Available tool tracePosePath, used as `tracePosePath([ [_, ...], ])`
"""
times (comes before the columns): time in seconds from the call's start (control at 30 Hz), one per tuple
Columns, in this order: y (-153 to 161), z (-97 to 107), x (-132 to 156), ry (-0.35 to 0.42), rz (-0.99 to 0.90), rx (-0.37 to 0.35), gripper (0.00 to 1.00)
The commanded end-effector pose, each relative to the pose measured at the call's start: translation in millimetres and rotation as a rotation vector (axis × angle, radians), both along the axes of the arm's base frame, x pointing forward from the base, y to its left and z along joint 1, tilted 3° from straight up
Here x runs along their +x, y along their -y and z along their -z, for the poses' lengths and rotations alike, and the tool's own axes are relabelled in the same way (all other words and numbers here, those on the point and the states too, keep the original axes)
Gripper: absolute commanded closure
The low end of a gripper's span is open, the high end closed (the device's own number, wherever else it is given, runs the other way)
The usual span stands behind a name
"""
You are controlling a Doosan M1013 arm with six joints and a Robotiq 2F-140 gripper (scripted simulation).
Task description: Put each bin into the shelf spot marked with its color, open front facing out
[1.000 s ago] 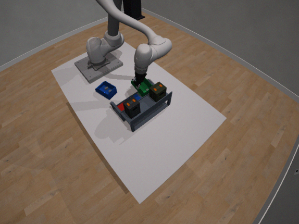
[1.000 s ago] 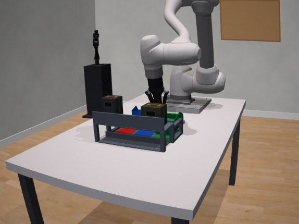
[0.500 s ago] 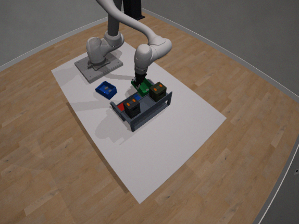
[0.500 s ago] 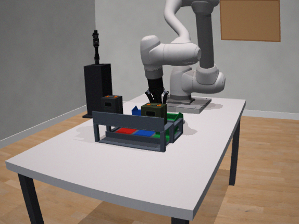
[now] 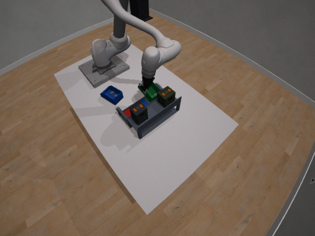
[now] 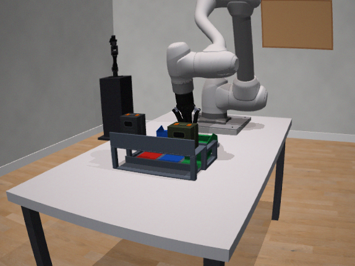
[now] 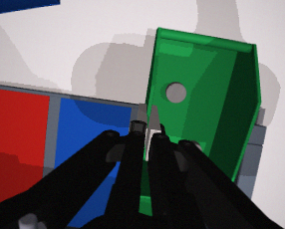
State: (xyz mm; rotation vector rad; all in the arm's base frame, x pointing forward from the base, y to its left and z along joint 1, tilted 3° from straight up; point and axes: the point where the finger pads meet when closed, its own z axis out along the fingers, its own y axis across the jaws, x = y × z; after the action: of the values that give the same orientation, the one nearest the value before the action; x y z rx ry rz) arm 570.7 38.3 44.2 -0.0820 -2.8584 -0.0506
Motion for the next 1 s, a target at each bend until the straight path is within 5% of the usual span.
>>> tracePosePath([
  [0.0,0.0,-0.1,0.0,0.0,0.0,0.0,0.9],
  [0.97,0.2,1.1,4.8,0.016,0.0,-0.001,0.9],
])
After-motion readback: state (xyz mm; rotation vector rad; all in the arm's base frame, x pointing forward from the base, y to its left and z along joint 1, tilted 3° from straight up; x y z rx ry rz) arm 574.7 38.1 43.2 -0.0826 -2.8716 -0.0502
